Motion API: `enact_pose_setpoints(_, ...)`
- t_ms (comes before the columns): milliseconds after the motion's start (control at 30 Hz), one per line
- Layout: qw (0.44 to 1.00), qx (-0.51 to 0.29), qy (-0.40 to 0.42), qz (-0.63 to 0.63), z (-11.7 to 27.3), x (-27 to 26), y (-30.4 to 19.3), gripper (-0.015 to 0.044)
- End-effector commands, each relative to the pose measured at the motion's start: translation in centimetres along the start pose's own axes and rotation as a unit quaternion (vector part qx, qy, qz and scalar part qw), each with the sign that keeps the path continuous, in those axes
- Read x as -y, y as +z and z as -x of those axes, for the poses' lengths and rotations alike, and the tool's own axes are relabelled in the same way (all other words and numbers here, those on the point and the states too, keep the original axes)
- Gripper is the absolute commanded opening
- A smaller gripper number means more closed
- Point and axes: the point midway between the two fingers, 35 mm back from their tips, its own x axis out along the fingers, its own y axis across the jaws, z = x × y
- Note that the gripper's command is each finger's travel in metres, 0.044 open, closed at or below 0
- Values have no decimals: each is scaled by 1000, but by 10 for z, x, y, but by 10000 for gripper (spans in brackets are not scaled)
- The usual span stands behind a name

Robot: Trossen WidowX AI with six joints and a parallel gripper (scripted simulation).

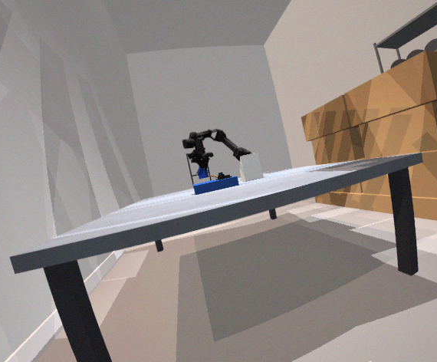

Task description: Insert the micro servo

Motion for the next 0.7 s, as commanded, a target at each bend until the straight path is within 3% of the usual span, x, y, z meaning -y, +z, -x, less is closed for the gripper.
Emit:
enact_pose_setpoints(0,998,1,1,-66,0,-1,0,0)
enact_pose_setpoints(367,968,1,1,-249,0,-1,0,0)
enact_pose_setpoints(667,965,1,1,-260,0,-3,-3,0)
